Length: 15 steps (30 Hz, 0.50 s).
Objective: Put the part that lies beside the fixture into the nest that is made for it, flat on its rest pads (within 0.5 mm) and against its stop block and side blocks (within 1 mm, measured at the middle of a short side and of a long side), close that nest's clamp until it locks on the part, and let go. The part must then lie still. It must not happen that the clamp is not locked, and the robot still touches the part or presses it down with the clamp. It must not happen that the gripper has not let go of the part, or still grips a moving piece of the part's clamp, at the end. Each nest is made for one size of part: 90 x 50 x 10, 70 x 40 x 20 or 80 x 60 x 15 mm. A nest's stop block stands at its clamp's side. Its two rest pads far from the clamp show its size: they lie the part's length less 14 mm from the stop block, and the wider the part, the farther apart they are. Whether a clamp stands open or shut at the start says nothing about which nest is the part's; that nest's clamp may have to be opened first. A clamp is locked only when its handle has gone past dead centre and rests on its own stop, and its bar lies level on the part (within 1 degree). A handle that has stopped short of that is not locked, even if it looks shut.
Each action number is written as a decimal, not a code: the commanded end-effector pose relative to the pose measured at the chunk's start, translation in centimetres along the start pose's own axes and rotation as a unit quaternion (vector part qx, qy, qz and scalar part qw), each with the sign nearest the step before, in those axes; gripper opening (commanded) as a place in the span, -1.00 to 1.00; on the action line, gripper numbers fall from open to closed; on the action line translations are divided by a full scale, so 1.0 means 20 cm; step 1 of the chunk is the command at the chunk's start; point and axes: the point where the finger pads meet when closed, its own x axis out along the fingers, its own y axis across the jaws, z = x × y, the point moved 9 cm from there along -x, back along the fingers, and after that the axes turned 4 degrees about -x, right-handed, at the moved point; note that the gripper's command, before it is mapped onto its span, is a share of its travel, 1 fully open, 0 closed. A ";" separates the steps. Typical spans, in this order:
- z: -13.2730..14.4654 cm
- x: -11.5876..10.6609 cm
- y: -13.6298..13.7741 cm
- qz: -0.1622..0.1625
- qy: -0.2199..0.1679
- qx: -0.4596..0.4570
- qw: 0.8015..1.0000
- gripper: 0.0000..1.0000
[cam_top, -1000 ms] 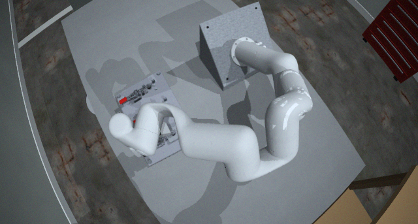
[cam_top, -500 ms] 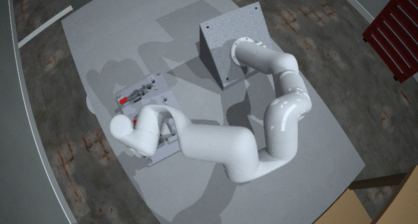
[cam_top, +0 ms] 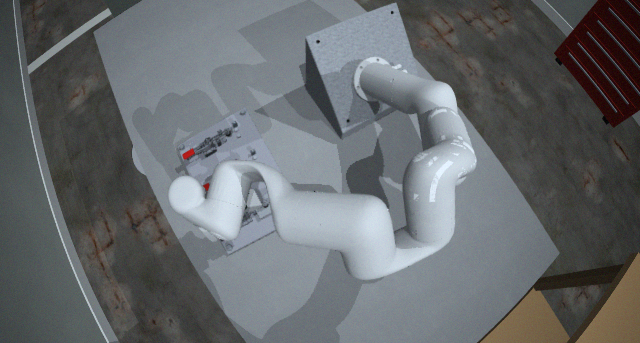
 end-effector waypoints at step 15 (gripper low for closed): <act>0.00 0.00 0.00 0.000 -0.002 -0.001 1.000 -1.00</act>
